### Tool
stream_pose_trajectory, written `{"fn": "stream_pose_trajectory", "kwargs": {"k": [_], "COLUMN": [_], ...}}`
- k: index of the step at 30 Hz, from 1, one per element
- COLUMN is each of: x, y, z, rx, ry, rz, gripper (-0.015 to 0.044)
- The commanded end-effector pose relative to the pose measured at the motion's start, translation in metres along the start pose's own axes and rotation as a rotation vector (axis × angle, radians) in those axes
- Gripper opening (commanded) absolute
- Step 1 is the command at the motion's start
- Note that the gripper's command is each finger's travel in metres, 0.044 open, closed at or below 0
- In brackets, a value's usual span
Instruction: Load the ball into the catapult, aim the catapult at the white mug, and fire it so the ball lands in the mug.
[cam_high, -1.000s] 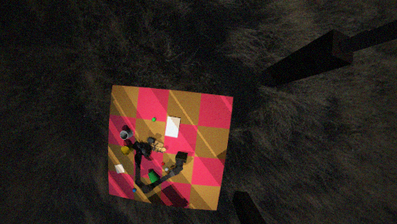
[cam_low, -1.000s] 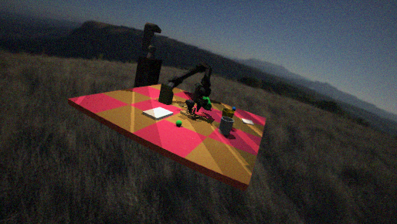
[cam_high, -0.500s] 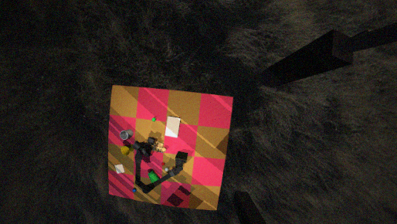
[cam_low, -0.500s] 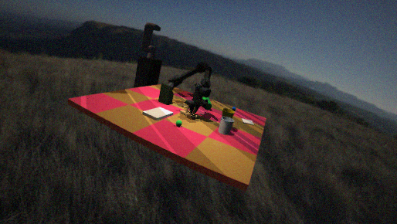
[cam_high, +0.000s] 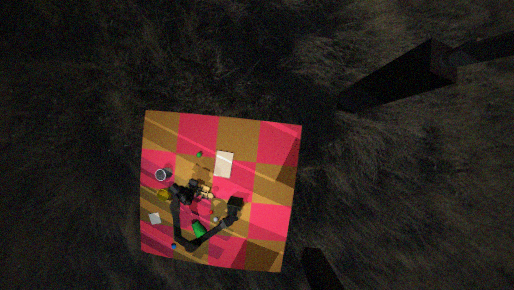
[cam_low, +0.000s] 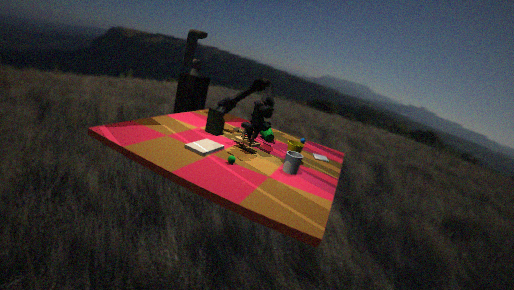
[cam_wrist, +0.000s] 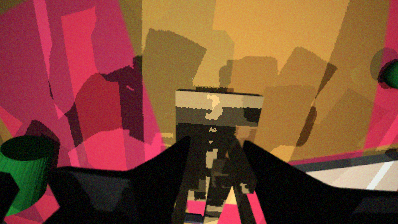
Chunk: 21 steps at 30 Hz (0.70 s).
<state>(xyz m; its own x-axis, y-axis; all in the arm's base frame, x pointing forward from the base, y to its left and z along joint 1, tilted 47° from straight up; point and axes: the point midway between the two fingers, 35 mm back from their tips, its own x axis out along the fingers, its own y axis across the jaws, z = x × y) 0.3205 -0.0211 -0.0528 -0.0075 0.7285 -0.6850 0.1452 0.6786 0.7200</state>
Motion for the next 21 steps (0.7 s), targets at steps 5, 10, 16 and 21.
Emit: {"fn": "stream_pose_trajectory", "kwargs": {"k": [5, 10, 16, 21], "x": [0.002, 0.011, 0.021, 0.029], "y": [0.002, 0.002, 0.002, 0.003], "z": [0.0, 0.001, 0.001, 0.0], "rx": [-0.007, -0.007, -0.006, -0.006], "ry": [0.007, 0.007, 0.007, 0.008], "rz": [-0.004, -0.004, -0.003, -0.002], "gripper": [0.0, 0.0, 0.0, 0.0]}}
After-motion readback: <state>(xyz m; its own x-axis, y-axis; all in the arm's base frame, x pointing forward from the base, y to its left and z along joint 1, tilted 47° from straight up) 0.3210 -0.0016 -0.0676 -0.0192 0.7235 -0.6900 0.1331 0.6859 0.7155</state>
